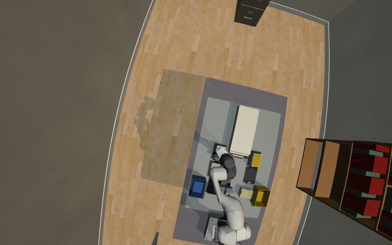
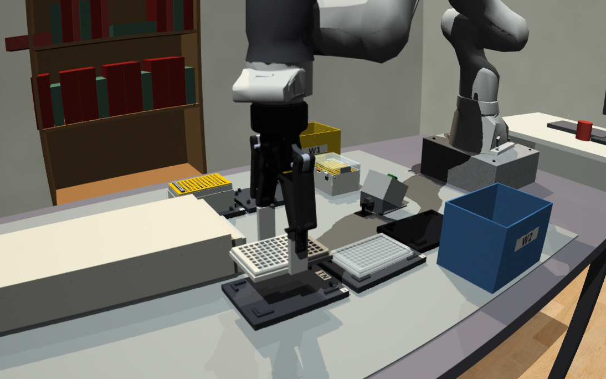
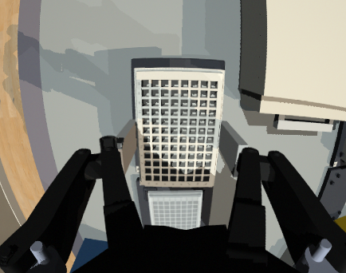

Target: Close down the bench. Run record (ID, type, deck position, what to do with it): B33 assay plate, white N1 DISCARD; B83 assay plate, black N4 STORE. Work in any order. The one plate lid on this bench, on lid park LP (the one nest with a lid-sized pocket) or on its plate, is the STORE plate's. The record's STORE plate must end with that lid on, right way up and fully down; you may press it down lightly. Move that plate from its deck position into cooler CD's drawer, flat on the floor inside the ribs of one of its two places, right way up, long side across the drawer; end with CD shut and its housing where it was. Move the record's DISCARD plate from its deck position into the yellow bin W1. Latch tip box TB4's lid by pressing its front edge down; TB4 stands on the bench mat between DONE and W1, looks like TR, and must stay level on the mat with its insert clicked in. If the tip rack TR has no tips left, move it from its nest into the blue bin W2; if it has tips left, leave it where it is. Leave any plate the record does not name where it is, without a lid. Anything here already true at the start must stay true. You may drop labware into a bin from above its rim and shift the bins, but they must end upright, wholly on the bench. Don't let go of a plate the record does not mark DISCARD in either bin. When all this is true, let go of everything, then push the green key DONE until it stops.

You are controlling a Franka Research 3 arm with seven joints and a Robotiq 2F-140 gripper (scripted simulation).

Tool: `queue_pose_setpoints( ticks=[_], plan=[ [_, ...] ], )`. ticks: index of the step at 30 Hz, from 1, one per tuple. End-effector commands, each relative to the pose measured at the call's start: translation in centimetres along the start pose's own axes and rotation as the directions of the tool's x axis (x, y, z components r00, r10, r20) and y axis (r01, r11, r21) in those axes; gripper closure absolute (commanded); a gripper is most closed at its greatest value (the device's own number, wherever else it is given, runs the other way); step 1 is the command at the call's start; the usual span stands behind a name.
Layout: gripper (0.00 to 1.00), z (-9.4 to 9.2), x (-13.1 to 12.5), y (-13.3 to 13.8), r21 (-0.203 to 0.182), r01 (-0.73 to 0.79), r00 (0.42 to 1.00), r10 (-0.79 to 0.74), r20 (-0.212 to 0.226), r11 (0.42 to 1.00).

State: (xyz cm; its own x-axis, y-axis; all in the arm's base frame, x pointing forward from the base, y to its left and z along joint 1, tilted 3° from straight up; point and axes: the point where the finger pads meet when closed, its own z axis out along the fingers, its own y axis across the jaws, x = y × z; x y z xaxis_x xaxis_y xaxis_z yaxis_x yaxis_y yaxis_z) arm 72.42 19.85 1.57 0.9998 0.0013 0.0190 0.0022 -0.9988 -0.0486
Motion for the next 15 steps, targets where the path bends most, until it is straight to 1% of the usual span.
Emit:
queue_pose_setpoints(
  ticks=[1, 15],
  plan=[
    [1.00, -0.6, -0.2, 0.0, 0.002, -0.002, 1.000, 0.002, 0.007, 1.000],
    [1.00, -2.2, -0.2, 0.0, 0.002, -0.002, 1.000, 0.002, 0.007, 1.000]
  ],
)
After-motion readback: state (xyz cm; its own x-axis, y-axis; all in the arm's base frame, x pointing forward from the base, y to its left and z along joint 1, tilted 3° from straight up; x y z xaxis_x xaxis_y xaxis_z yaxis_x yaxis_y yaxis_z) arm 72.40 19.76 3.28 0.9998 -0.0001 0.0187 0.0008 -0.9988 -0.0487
